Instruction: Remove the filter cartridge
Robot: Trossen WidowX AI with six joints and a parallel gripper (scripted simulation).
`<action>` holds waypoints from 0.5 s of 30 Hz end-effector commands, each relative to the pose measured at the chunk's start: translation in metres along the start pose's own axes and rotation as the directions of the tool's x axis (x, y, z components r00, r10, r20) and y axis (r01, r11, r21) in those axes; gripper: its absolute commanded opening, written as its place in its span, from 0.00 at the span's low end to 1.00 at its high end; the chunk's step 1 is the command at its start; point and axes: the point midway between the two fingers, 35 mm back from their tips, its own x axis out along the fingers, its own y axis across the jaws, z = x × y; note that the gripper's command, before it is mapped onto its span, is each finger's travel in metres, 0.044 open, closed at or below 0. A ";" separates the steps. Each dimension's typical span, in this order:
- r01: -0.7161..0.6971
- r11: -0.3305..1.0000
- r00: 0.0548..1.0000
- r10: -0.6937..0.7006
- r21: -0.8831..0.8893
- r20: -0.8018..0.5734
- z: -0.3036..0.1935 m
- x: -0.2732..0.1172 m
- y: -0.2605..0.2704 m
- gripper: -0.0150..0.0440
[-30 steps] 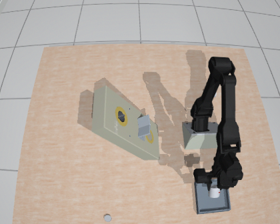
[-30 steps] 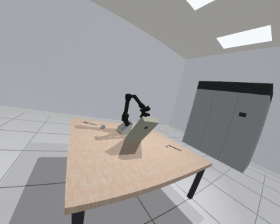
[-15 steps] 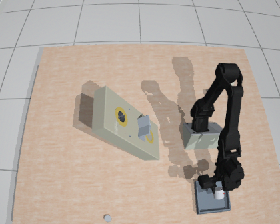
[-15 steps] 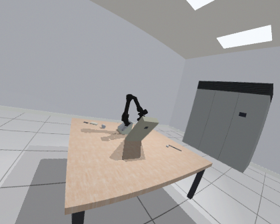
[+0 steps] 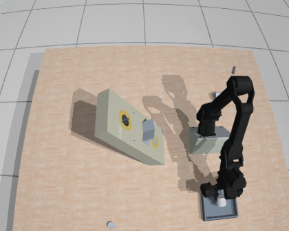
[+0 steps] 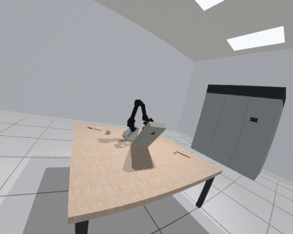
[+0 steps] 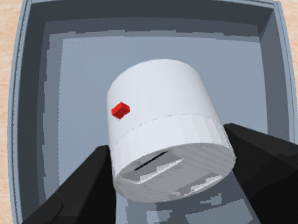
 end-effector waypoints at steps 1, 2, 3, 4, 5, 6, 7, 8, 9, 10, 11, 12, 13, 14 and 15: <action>0.000 1.000 1.000 0.000 -0.001 0.005 0.002 -0.001 0.000 0.43; 0.000 1.000 1.000 0.000 -0.001 0.005 0.002 -0.001 0.000 0.48; 0.000 1.000 1.000 0.000 -0.001 0.005 0.002 -0.001 0.000 0.52; 0.000 1.000 1.000 0.000 -0.001 0.005 0.002 -0.001 0.000 0.57; 0.000 1.000 1.000 0.000 -0.001 0.005 0.002 -0.001 0.000 0.61; 0.000 1.000 1.000 0.000 -0.001 0.005 0.002 -0.001 0.000 0.65; 0.000 1.000 1.000 0.000 -0.001 0.005 0.002 -0.001 0.000 0.70; 0.000 1.000 1.000 0.000 -0.001 0.005 0.002 -0.001 0.000 0.74; 0.000 1.000 1.000 0.000 -0.001 0.005 0.002 -0.001 0.000 0.79; 0.000 1.000 1.000 0.000 -0.001 0.005 0.002 -0.001 0.000 0.83; 0.000 1.000 1.000 0.000 -0.001 0.005 0.002 -0.001 0.000 0.88; 0.000 1.000 1.000 0.000 -0.001 0.005 0.002 -0.001 0.000 0.92; 0.000 1.000 1.000 0.000 -0.001 0.005 0.002 -0.001 0.000 0.97; 0.000 1.000 1.000 0.000 -0.001 0.005 0.002 -0.001 0.000 1.00; 0.000 1.000 1.000 0.000 -0.001 0.005 0.002 -0.001 0.000 1.00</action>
